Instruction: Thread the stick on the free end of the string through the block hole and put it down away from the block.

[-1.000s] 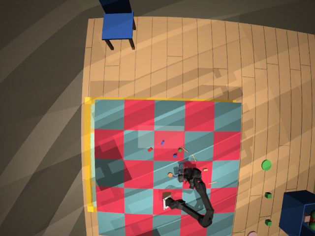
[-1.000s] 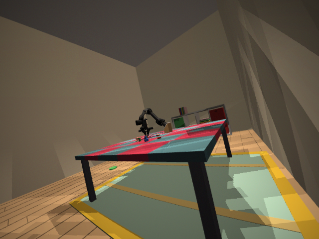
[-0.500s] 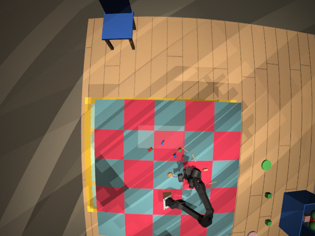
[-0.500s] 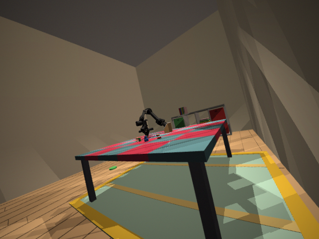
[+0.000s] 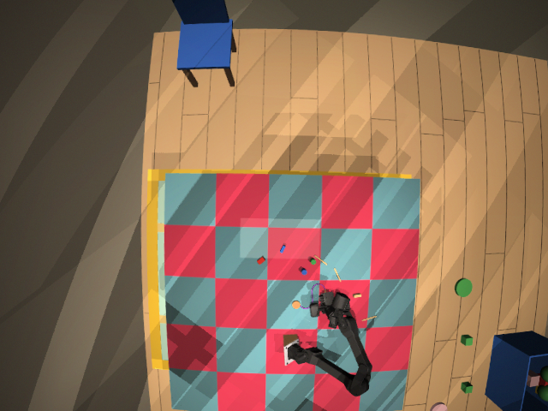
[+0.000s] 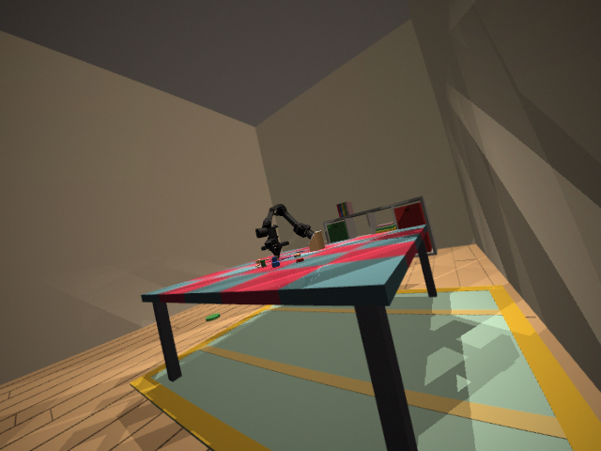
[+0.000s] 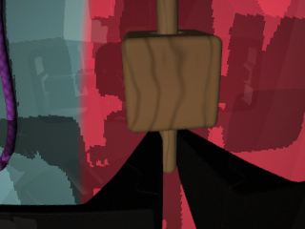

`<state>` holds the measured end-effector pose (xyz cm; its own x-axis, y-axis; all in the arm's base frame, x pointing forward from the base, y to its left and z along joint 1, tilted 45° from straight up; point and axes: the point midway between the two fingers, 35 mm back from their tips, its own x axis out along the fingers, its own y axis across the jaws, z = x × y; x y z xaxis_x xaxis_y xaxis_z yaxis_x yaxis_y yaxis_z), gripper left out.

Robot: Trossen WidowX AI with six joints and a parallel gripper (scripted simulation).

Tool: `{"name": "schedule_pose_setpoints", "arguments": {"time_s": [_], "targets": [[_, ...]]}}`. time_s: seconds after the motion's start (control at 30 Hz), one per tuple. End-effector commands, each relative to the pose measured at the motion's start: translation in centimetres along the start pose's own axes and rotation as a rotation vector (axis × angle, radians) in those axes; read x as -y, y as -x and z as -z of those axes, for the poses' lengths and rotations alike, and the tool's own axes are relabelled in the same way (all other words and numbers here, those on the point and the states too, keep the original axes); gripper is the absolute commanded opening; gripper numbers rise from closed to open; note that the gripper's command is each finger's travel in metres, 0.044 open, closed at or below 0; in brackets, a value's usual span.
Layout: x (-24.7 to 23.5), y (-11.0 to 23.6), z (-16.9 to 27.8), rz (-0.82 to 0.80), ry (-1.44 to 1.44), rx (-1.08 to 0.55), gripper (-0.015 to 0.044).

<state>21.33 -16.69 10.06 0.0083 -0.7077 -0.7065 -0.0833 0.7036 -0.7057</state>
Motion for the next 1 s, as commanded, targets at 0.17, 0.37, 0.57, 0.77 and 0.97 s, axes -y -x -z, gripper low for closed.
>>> {"name": "schedule_pose_setpoints", "arguments": {"time_s": [0.17,0.37,0.57,0.77,0.97], "targets": [[0.0,0.1,0.8,0.000,0.005,0.000,0.0000],[0.0,0.2,1.5,0.001,0.005,0.000,0.0000],[0.0,0.2,2.2,0.003,0.005,0.000,0.0000],[-0.1,0.2,2.9,0.006,0.006,0.000,0.0000],[0.0,0.1,3.6,0.007,0.006,-0.001,0.0000]]}}
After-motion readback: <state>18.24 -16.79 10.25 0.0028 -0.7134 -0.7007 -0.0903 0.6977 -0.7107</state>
